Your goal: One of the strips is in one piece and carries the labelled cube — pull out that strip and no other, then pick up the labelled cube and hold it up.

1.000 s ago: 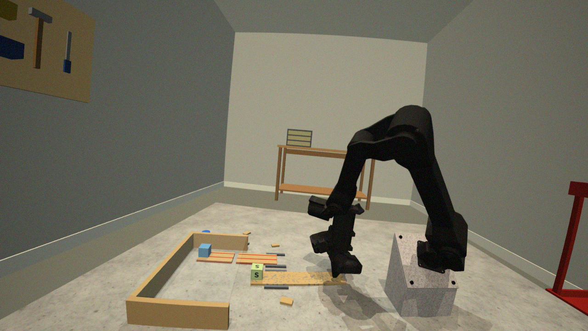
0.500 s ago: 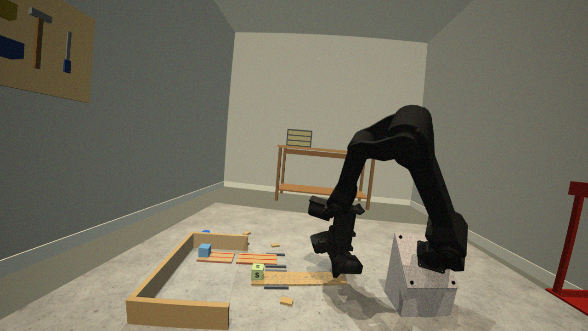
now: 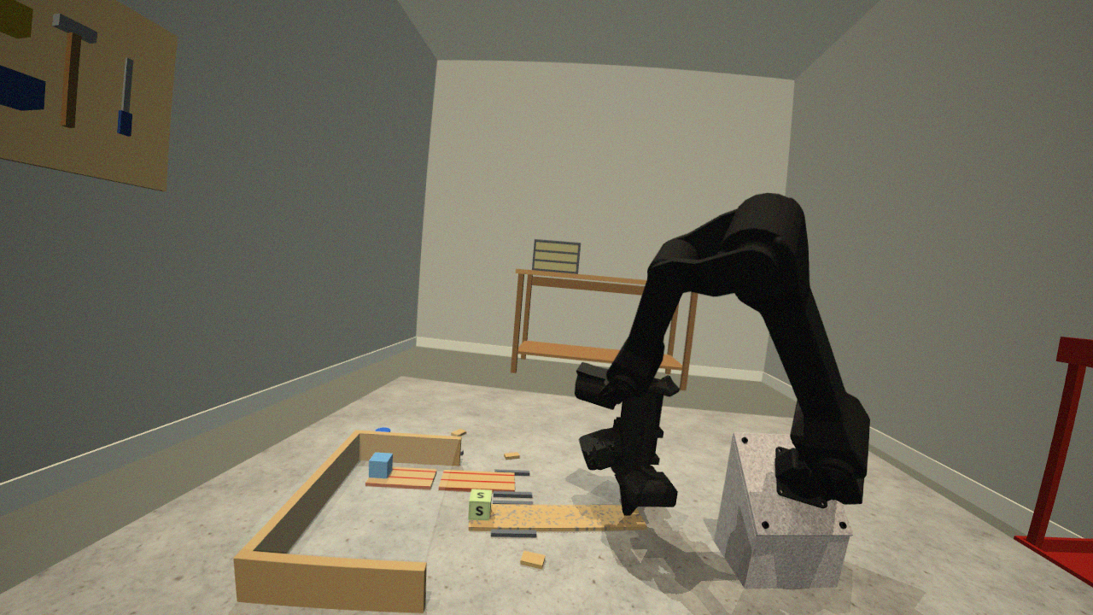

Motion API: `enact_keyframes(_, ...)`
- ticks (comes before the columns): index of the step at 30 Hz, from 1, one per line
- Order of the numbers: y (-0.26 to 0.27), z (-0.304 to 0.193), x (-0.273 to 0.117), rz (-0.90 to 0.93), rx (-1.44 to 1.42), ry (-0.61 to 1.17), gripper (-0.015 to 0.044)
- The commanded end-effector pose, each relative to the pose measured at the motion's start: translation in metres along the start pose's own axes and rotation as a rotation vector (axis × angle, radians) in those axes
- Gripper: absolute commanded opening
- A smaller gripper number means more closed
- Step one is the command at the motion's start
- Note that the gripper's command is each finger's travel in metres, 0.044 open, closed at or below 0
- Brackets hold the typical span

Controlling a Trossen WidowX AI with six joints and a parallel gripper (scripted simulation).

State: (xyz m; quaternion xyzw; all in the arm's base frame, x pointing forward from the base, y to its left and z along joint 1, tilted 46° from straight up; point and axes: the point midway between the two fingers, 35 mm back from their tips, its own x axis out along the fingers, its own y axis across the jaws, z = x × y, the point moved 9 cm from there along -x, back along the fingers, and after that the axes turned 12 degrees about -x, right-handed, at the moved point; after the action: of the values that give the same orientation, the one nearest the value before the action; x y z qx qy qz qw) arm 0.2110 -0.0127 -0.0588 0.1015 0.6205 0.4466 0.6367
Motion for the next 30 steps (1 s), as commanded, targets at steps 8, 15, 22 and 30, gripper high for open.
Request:
enact_keyframes(8, -0.005, 0.014, -0.037, -0.001, 0.000, 0.009, 0.0053)
enact_keyframes(15, -0.009, 0.043, -0.039, -0.001, 0.001, 0.008, 0.0236)
enact_keyframes(22, -0.014, 0.069, -0.042, -0.001, 0.000, 0.007, 0.0420)
enact_keyframes(30, -0.019, 0.099, -0.046, -0.001, -0.001, 0.006, 0.0440)
